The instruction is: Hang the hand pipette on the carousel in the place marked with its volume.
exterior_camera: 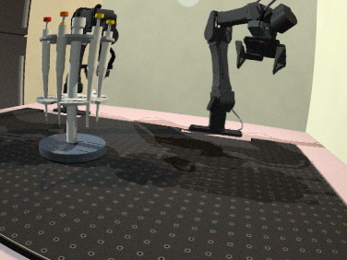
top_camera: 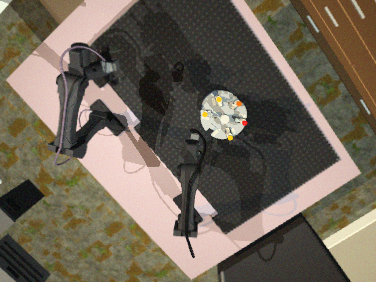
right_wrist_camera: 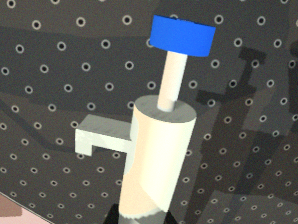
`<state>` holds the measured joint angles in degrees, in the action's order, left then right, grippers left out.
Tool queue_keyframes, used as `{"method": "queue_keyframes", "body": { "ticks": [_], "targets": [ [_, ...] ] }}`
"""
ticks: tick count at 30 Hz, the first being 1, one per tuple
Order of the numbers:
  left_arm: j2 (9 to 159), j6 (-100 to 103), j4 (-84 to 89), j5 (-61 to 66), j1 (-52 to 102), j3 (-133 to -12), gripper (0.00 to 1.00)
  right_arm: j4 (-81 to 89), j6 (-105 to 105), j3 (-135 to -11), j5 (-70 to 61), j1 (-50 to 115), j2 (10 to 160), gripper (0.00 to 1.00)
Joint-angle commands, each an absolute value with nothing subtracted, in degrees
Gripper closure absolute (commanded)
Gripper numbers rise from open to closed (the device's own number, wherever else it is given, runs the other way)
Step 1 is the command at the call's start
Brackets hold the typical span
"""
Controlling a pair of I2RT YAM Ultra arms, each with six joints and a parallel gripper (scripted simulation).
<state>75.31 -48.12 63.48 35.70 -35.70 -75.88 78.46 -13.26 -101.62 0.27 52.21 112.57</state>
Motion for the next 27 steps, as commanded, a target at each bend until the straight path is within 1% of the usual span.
{"method": "queue_keyframes", "body": {
  "ticks": [1, 8, 15, 17, 19, 24, 27],
  "targets": [
    [75.39, -48.53, 62.82, 36.88, -36.23, -76.75, 0.0, 76.11, -12.72, -100.31, 1.44, 52.5, 109.03, 0.88],
    [75.39, -48.53, 62.82, 36.88, -36.23, -76.75, 0.0, 65.59, -13.96, -92.18, 3.8, 53.62, 101.41, 0.88],
    [75.39, -48.53, 62.82, 36.88, -36.23, -76.75, 0.0, 64.37, -13.77, -92.96, 4.02, 53.45, 100.87, 0.88],
    [75.39, -48.53, 62.82, 36.88, -36.23, -76.75, 0.0, 60.44, -13.98, -88.31, 4.97, 54.0, 98.39, 0.88],
    [75.39, -48.53, 62.82, 36.88, -36.23, -76.75, 0.0, 60.44, -13.98, -88.31, 4.97, 54.0, 98.39, 0.88],
    [75.39, -48.53, 62.82, 36.88, -36.23, -76.75, 0.0, 49.77, -13.51, -80.07, 7.68, 54.95, 91.42, 0.88],
    [75.39, -48.53, 62.82, 36.88, -36.23, -76.75, 0.0, 48.03, -13.32, -78.6, 7.97, 55.07, 90.63, 0.88]
  ]
}}
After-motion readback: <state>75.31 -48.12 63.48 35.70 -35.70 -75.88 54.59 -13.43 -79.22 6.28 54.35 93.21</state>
